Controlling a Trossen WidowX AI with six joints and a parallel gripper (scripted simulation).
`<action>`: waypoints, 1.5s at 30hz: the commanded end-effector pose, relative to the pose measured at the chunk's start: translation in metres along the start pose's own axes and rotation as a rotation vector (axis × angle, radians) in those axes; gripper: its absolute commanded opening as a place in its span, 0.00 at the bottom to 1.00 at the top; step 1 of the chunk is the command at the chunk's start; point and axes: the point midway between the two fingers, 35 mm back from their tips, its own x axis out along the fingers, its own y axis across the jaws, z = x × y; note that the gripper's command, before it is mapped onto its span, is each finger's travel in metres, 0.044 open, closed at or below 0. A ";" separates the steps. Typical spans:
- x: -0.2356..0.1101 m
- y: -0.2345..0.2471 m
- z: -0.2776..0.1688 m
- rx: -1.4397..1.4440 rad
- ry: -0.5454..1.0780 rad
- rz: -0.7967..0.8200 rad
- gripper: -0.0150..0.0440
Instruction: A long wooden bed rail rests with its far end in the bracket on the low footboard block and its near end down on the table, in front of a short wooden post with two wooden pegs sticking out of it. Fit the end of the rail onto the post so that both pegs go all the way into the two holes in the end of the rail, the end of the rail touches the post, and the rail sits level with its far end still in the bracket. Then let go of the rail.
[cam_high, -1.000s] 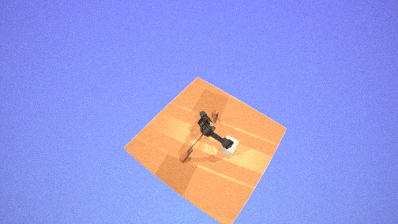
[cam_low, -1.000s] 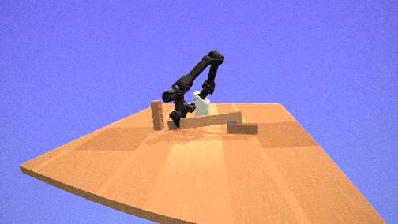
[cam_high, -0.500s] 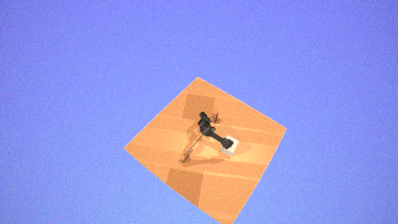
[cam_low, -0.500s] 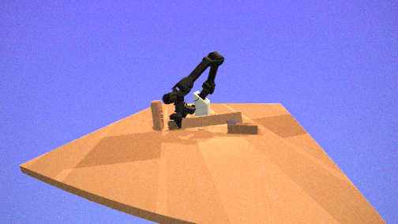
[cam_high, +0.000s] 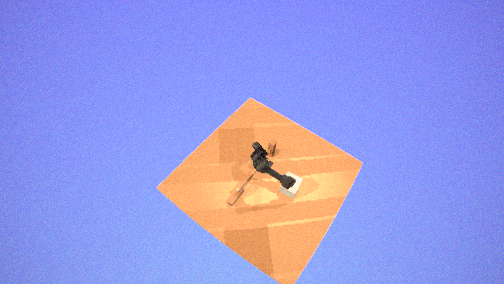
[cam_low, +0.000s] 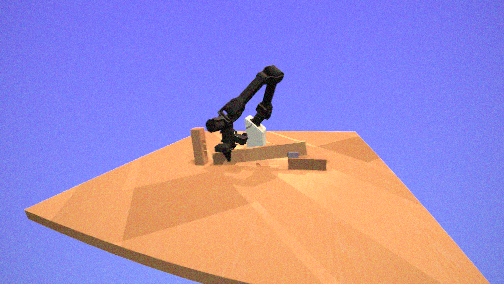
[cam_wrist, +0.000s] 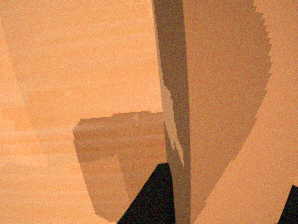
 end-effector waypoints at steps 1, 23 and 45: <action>0.000 0.000 0.000 0.002 -0.003 -0.002 0.25; -0.007 -0.001 0.000 0.002 -0.003 -0.002 0.25; -0.018 -0.004 0.000 0.002 -0.002 -0.002 0.25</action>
